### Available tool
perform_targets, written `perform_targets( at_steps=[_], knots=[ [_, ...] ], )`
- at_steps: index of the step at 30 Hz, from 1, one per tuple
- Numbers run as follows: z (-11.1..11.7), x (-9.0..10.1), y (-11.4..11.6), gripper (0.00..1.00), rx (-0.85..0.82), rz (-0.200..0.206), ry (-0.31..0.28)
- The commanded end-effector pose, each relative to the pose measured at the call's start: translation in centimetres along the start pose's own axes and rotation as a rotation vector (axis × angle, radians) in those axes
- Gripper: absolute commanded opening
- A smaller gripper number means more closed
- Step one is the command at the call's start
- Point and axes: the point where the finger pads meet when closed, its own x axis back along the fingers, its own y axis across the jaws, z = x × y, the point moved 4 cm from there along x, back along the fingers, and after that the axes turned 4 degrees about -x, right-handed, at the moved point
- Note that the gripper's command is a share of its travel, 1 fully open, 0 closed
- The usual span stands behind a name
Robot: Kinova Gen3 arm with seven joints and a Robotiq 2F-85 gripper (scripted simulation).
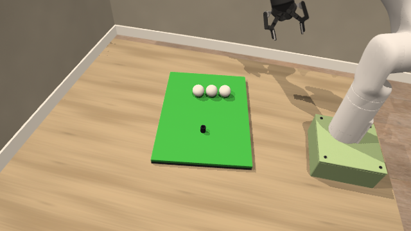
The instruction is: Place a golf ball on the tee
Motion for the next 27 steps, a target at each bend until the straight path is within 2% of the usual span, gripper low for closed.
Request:
perform_targets(
  at_steps=[1, 20, 27],
  knots=[
    [0.0, 0.1, 0.0, 1.00, 0.000, 0.001, 0.001],
    [0.0, 0.1, -0.1, 1.00, 0.005, 0.001, 0.003],
    [-0.5, -0.3, -2.0, 1.00, 0.152, 0.006, 0.057]
  ],
)
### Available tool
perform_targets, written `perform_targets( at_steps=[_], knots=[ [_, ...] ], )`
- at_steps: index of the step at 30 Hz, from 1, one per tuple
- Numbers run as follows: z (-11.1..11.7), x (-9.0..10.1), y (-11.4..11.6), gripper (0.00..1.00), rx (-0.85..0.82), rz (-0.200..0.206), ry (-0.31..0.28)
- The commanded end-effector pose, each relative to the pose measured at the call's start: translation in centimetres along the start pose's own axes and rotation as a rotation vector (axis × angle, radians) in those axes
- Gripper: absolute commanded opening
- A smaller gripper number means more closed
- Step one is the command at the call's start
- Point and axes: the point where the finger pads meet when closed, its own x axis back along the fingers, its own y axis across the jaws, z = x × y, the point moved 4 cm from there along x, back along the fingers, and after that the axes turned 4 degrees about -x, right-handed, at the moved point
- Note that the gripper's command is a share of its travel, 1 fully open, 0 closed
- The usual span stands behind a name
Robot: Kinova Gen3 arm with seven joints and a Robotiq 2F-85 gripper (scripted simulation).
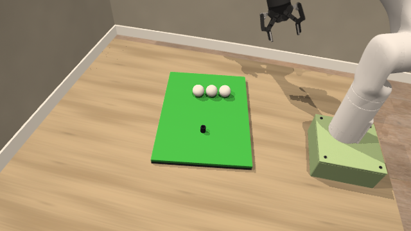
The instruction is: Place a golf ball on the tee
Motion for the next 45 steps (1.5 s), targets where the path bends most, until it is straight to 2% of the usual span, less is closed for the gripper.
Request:
perform_targets(
  at_steps=[1, 5, 7, 11, 18, 22, 24, 28, 32, 41, 45],
  knots=[
    [-0.5, -0.3, -1.4, 1.00, 0.087, 0.000, 0.027],
    [-1.3, -0.7, -4.5, 1.00, 0.310, 0.007, 0.103],
    [-1.3, -0.7, -4.5, 1.00, 0.310, 0.007, 0.103],
    [-2.8, -1.1, -8.6, 1.00, 0.597, 0.017, 0.198],
    [-7.6, -1.6, -16.3, 1.00, 1.139, 0.038, 0.371],
    [-10.8, -1.7, -19.7, 1.00, 1.393, 0.051, 0.453],
    [-10.8, -1.7, -19.7, 1.00, 1.393, 0.051, 0.453],
    [-13.2, -1.7, -21.8, 1.00, 1.563, 0.062, 0.509],
    [-14.5, -1.8, -22.7, 1.00, 1.642, 0.068, 0.536],
    [-14.6, -2.0, -22.9, 1.00, 1.655, 0.069, 0.541],
    [-14.2, -3.7, -23.6, 1.00, 1.657, 0.069, 0.540]
  ],
)
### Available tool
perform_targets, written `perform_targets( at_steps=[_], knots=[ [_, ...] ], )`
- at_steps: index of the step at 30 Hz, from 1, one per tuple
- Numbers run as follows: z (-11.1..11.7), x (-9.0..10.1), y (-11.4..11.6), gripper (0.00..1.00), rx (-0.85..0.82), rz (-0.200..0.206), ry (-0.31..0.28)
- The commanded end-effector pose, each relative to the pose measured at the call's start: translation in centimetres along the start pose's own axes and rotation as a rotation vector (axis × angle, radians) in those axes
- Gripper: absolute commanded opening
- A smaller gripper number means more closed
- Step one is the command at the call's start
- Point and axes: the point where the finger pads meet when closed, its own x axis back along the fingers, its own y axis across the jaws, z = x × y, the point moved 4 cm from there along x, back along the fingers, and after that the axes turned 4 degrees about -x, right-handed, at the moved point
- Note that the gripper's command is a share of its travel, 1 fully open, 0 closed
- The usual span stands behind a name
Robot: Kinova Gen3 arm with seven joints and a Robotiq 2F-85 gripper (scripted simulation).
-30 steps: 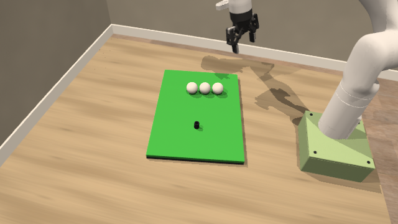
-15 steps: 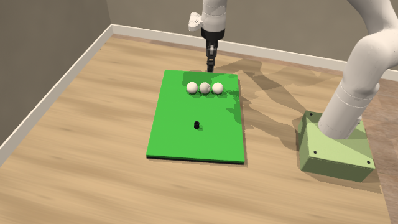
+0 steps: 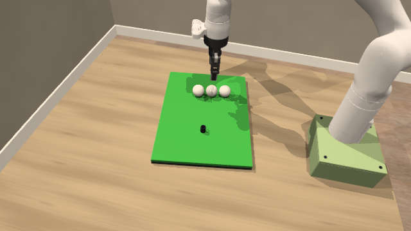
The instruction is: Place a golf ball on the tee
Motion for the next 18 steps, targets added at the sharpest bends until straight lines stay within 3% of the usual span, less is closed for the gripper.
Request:
perform_targets(
  at_steps=[1, 9, 18],
  knots=[
    [-0.2, -1.9, -0.4, 1.00, 0.006, 0.009, -0.009],
    [-0.3, -7.9, -0.4, 1.00, 0.006, 0.009, -0.009],
    [-0.3, -8.8, -0.4, 1.00, 0.007, 0.009, -0.010]
  ],
)
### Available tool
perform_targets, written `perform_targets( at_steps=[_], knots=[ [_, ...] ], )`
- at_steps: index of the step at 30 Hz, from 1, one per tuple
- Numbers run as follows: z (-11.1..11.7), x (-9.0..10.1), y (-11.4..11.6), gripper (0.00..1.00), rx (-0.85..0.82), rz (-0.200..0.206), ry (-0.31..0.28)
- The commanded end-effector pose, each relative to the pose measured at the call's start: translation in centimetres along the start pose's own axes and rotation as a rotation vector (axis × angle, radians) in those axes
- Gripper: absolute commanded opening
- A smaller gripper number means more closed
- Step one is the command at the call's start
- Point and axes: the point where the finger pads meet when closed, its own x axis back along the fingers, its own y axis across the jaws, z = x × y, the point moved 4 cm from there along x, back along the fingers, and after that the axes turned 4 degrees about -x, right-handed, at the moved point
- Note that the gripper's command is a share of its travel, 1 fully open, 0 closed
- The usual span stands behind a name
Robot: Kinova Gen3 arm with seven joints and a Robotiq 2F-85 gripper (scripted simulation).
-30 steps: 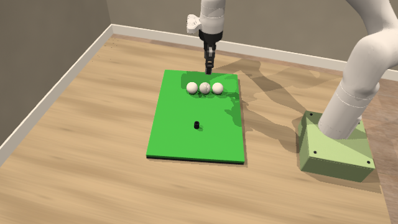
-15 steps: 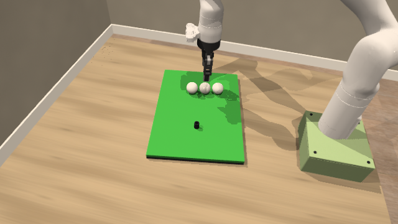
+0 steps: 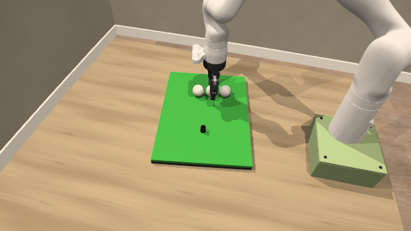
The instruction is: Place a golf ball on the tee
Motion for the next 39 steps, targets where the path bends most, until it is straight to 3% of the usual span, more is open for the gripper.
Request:
perform_targets(
  at_steps=[1, 7, 8, 39],
  knots=[
    [0.05, -0.13, -0.19, 1.00, 0.003, 0.003, -0.001],
    [0.05, -0.13, -0.19, 1.00, 0.003, 0.003, -0.001],
    [0.05, -0.13, -0.19, 0.00, 0.003, 0.003, -0.001],
    [0.05, -0.13, -0.19, 0.00, 0.003, 0.003, -0.001]
  ],
)
